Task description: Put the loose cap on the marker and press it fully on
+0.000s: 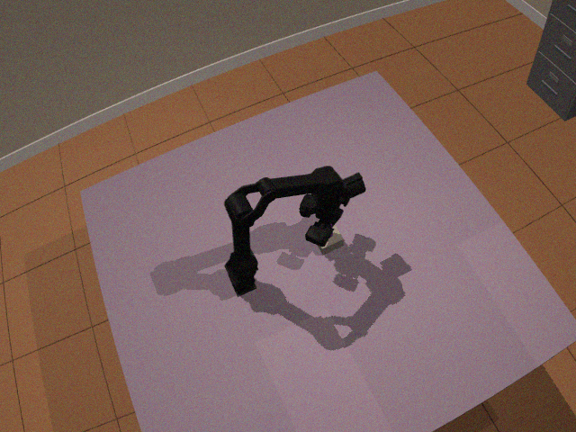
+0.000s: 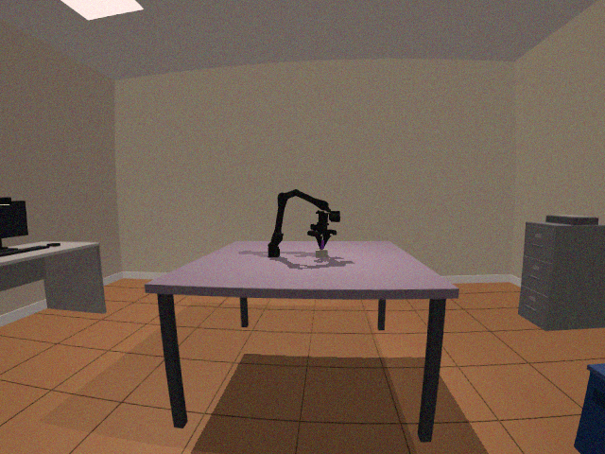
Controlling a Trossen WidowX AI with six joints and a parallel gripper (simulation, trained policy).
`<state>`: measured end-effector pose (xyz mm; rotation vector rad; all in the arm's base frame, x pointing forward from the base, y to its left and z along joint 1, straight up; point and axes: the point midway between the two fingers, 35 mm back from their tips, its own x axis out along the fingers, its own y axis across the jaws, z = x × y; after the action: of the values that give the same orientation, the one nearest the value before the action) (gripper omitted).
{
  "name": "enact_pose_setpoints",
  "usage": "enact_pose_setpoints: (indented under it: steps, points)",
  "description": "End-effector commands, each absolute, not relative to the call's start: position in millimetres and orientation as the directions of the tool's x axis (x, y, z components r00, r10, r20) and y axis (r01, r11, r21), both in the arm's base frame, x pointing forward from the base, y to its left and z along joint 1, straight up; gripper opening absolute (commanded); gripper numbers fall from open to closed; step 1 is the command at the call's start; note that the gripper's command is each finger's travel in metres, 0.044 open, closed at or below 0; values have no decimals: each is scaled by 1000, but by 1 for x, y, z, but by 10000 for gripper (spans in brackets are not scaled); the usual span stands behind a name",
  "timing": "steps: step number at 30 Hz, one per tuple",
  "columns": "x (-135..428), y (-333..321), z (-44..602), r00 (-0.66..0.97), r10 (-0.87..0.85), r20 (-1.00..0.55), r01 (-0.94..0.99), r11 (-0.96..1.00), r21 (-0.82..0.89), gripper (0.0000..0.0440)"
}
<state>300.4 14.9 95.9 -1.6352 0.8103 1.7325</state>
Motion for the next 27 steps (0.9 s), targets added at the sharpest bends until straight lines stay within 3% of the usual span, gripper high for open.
enact_pose_setpoints:
  steps: [1,8,15,19,24,27]
  points:
    - [293,7,80,-93,-10,-996,-776,-626,79,140]
    - [292,7,80,-92,-12,-996,-765,-639,79,153]
    - [281,11,81,-117,9,-993,-751,-655,82,218]
    - [278,13,83,-115,22,-993,-744,-664,72,291]
    - [276,16,86,-94,34,-995,-738,-673,47,422]
    - [278,17,91,-67,40,-997,-735,-677,22,440]
